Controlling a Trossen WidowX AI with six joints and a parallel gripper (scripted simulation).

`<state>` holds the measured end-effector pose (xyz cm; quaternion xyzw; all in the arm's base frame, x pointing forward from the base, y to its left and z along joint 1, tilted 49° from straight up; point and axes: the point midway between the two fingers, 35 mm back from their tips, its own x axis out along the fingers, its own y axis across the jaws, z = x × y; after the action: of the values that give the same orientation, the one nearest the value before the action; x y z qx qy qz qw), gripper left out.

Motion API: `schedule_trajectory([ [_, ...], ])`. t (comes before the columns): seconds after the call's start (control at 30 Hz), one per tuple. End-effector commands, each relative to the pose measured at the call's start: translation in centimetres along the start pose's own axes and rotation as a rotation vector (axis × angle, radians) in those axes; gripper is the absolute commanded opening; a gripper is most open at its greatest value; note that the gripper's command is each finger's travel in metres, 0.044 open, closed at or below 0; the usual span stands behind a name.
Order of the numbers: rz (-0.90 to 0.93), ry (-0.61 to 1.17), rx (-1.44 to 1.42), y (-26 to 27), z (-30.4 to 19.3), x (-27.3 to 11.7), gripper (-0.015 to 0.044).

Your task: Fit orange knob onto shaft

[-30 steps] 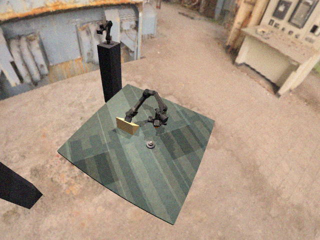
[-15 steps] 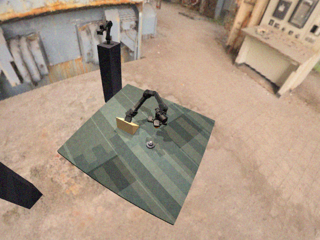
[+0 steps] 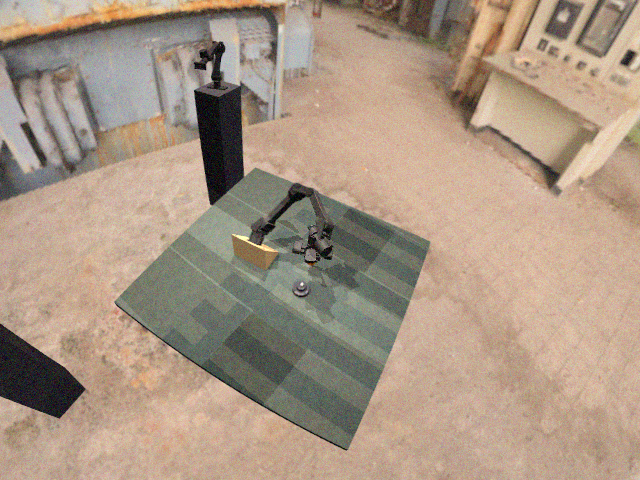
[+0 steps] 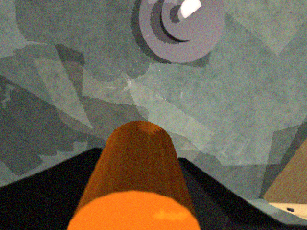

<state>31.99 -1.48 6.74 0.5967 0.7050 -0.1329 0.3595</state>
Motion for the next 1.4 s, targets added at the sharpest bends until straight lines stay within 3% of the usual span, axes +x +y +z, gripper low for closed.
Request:
schedule_trajectory([
  [0.0,-0.002,-0.003,-0.001,-0.3,1.6,0.4,0.0],
  [0.9,-0.001,-0.004,-0.003,-2.5,9.3,3.5,0.0],
  [1.37,-0.001,-0.003,-0.001,-2.5,9.5,6.0,0.0],
])
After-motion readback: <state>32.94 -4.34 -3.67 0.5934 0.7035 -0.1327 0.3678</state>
